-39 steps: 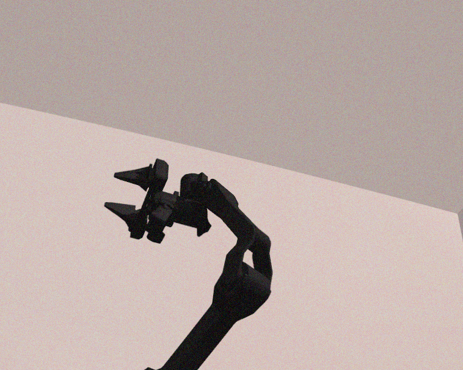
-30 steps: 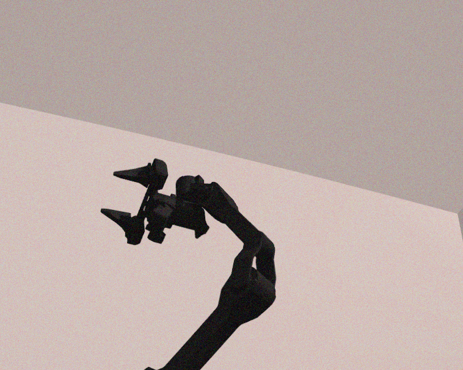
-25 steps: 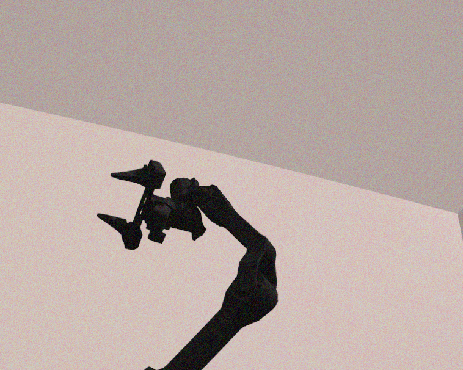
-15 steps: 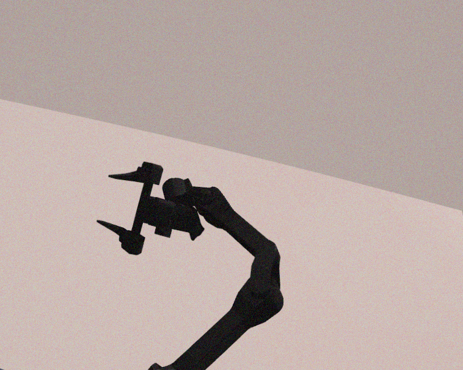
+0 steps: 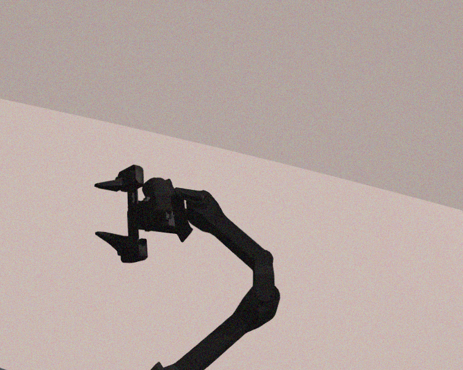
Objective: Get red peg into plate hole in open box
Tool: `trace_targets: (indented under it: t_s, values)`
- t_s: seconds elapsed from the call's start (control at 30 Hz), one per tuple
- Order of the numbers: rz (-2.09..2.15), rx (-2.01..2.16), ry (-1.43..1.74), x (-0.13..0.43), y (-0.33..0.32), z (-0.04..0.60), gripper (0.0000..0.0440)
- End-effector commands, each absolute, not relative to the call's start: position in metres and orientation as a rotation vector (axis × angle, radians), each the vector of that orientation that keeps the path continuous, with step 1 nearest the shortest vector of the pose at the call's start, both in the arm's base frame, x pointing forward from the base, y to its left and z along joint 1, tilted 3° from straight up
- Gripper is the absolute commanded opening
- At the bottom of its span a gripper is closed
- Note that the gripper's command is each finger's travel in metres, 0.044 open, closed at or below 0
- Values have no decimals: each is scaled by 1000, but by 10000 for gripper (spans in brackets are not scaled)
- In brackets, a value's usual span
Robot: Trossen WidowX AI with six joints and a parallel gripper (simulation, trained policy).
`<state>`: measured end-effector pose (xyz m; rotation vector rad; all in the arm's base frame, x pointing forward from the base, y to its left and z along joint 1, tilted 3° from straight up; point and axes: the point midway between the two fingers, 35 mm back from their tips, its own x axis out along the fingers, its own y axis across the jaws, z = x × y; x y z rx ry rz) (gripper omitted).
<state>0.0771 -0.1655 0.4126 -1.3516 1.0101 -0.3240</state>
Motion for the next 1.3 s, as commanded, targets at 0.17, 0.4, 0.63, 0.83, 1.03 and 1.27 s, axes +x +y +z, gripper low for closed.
trace_targets:
  t_s: [0.17, 0.4, 0.63, 0.83, 1.03, 1.27]
  values:
    - [-275, -1079, 929, 95, -163, 387, 440]
    - [-226, -844, 892, 113, -155, 365, 440]
    - [-178, -606, 892, 130, -144, 343, 440]
    - [-144, -402, 921, 144, -131, 323, 440]
    - [-126, -202, 978, 158, -114, 303, 440]
    - [-137, 19, 1077, 170, -91, 278, 440]
